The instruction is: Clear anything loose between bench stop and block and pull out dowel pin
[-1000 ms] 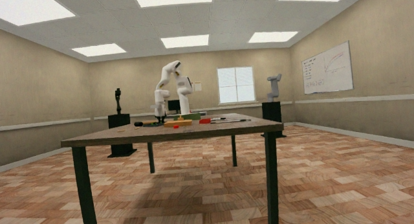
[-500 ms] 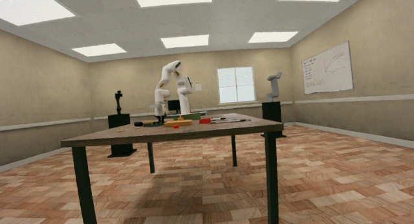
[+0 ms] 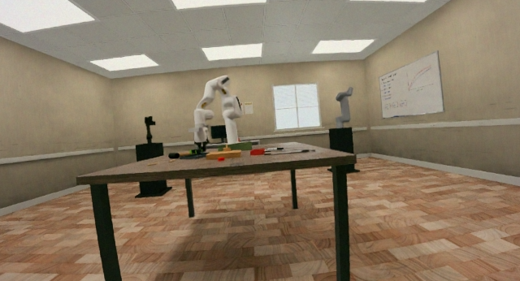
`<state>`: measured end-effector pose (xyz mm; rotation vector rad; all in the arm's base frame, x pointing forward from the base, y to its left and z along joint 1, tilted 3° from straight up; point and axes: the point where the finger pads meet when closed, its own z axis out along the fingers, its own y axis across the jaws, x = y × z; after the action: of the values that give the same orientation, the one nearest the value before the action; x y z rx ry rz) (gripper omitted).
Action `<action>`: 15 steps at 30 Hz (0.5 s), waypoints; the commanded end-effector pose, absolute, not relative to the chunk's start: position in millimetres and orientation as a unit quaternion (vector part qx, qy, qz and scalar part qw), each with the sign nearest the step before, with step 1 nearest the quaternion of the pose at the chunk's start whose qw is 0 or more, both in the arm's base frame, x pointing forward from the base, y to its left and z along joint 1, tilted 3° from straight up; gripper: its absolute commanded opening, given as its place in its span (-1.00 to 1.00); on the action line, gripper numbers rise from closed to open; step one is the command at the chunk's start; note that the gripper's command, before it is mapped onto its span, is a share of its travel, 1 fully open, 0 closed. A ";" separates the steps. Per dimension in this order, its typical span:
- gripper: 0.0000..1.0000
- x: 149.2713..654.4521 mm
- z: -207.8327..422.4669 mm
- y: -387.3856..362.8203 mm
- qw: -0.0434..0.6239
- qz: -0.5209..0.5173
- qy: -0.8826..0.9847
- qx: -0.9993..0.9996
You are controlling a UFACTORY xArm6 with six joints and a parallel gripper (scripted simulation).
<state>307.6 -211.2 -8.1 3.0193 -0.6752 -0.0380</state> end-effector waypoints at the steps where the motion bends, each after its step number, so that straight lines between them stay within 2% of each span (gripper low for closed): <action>1: -0.47 309.6 0.0 -212.1 0.025 -0.010 -0.218 0.976; 15: -0.47 310.9 35.6 -210.6 0.025 -0.010 -0.218 0.976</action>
<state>309.0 -209.8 27.5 3.0192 -0.6752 -0.0373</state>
